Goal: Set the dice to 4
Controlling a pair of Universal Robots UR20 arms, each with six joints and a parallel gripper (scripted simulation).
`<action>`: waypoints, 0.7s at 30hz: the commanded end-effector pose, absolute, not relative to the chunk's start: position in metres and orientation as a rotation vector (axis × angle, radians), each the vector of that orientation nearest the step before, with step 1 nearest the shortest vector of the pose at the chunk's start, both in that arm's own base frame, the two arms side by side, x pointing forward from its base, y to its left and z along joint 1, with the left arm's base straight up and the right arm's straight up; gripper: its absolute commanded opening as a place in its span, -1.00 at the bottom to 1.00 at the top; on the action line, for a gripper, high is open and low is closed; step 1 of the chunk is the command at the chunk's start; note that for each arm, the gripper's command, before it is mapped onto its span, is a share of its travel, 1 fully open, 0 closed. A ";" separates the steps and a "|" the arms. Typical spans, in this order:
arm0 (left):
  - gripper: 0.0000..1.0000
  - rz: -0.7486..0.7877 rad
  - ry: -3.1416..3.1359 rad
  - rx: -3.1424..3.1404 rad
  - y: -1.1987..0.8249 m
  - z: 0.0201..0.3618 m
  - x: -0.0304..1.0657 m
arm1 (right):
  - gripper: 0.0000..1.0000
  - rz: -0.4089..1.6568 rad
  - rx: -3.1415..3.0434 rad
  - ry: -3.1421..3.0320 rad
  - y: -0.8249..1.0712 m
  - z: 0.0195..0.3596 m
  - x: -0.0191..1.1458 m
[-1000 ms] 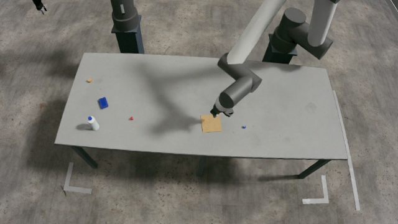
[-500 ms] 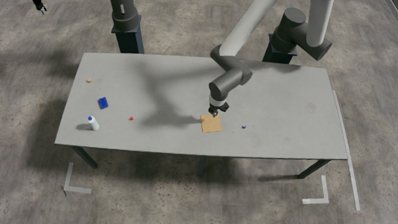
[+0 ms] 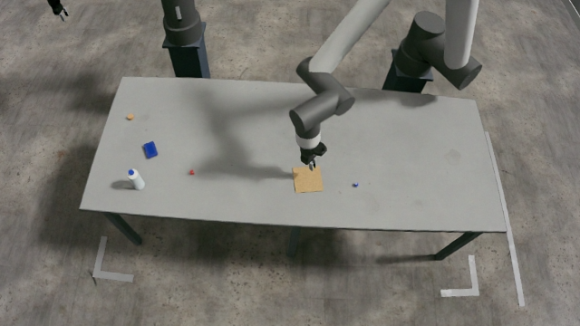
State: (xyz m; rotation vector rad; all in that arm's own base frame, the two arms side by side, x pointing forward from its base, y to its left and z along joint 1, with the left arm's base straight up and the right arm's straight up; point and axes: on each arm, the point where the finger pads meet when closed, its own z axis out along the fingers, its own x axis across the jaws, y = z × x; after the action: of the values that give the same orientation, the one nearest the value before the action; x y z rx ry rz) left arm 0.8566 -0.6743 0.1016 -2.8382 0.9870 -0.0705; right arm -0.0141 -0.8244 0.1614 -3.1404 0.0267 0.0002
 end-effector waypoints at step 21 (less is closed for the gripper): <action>-0.32 -0.232 0.863 -2.491 -0.680 0.099 0.853 | 1.00 0.000 -3.141 0.027 -0.825 0.162 -0.014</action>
State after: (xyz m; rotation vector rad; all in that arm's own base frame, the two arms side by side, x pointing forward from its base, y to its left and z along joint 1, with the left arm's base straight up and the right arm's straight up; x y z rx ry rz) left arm 0.8534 -0.6794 0.1000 -2.5216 0.8802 -0.2220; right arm -0.0141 -0.8244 0.1614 -3.1404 0.0267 0.0002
